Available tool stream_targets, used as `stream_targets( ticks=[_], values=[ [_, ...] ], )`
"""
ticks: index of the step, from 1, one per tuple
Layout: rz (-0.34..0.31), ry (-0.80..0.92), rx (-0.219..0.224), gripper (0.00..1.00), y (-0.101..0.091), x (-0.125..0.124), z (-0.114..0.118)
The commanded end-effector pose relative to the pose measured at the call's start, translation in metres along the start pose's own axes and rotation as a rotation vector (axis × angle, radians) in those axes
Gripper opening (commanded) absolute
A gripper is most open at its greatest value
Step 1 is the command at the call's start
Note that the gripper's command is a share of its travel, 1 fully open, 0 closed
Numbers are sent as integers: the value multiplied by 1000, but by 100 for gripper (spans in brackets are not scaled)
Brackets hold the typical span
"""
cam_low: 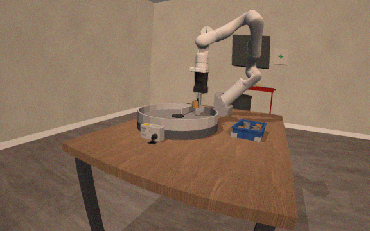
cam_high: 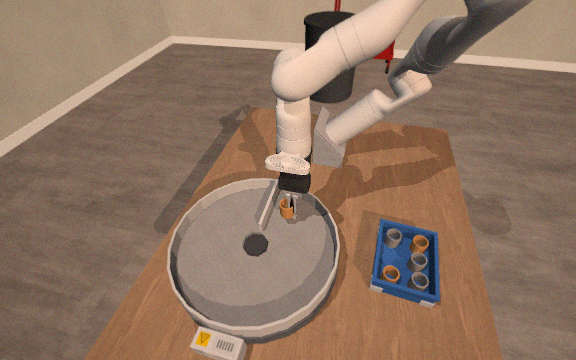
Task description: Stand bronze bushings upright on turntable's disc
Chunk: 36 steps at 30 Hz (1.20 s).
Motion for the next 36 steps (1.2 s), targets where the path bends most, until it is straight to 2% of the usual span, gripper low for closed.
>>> stream_targets(
  ticks=[1,25,36],
  values=[
    [8,10,1,0,0,-3,1],
    [7,12,-1,0,6,-2,0],
    [7,13,-1,0,25,-2,0]
  ],
)
Point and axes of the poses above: the point where the finger pads meet when closed, its own y axis out along the fingers, its own z axis across the jaws, x = y × z, the point moved 7 cm from there along -y, back along the fingers, and after that the axes turned 4 degrees about -y, right-handed, at the moved point
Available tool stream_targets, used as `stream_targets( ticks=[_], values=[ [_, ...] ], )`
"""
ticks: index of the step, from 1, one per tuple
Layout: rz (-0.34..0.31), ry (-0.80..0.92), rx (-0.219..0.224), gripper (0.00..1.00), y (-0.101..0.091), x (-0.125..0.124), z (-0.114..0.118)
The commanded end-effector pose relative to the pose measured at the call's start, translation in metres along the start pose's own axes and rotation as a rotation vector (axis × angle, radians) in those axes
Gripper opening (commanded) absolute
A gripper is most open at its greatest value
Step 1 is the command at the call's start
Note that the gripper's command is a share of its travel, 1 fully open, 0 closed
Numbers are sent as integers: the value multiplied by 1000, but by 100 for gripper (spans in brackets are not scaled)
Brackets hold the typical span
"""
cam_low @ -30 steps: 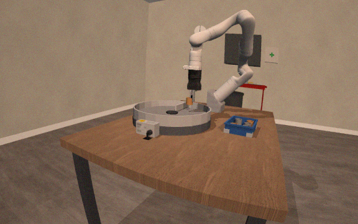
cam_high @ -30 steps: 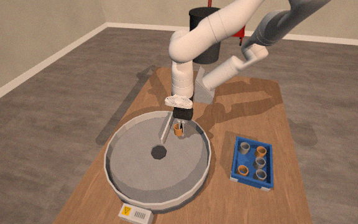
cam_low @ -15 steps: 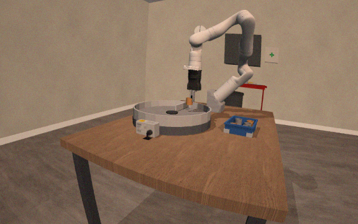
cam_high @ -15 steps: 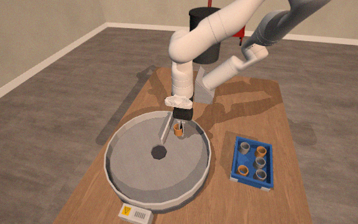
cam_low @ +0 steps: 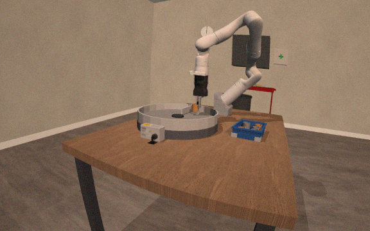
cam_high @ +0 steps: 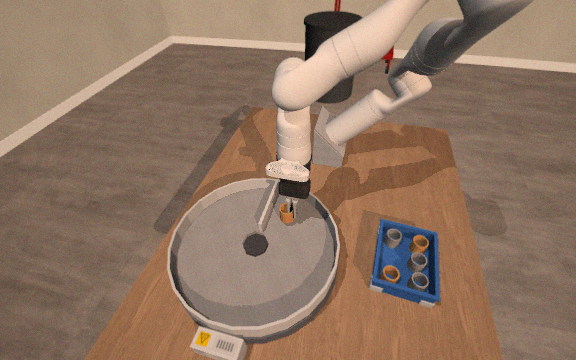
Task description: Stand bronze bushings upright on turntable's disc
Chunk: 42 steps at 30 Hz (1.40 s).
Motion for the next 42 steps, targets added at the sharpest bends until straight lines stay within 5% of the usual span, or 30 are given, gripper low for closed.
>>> stream_targets(
  ticks=[1,42],
  values=[
    [3,-2,-3,0,8,-1,0],
    [3,-1,-3,0,18,0,0]
  ],
)
Point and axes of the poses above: the point where the finger pads meet when closed, its own y axis out along the fingers, its own z axis across the jaws, x = y × z, the point moved 7 cm from there along -y, back along the fingers, and after that the axes turned 4 degrees about -y, right-handed, at the moved point
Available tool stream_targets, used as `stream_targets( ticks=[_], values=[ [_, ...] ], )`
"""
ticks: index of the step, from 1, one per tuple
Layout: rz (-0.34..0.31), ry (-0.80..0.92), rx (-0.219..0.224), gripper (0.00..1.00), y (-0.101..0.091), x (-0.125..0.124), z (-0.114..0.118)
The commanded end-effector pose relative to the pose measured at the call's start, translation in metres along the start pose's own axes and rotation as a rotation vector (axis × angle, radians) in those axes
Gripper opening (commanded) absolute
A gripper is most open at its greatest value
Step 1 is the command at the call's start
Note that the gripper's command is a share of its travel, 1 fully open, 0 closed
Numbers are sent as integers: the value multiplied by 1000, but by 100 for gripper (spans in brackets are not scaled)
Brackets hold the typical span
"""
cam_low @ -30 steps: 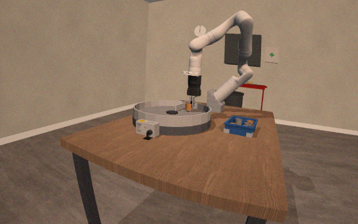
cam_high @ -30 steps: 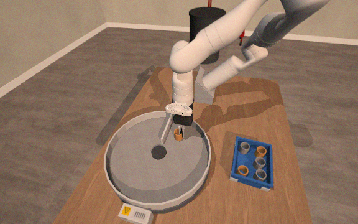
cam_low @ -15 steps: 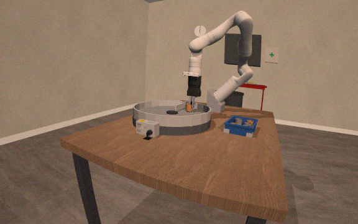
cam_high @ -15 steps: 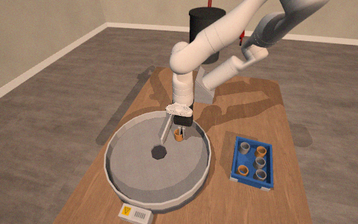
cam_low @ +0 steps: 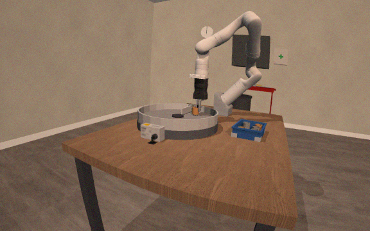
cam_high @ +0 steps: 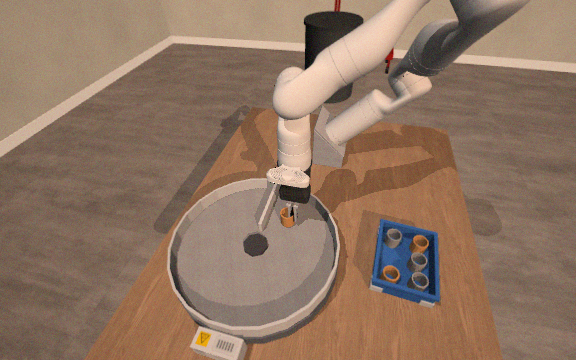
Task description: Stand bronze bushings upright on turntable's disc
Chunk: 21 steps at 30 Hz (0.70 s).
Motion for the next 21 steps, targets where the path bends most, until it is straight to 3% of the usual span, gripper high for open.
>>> stream_targets(
  ticks=[1,21],
  values=[
    [6,1,0,0,1,0,1],
    [6,1,0,0,1,2,1]
  ],
)
Point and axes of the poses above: the point where the finger pads meet when closed, its own y axis out along the fingers, its own z axis across the jaws, x = y × z, the point moved 7 cm from there along -y, back along the fingers, and after that the axes turned 4 degrees about -y, right-handed, at the moved point
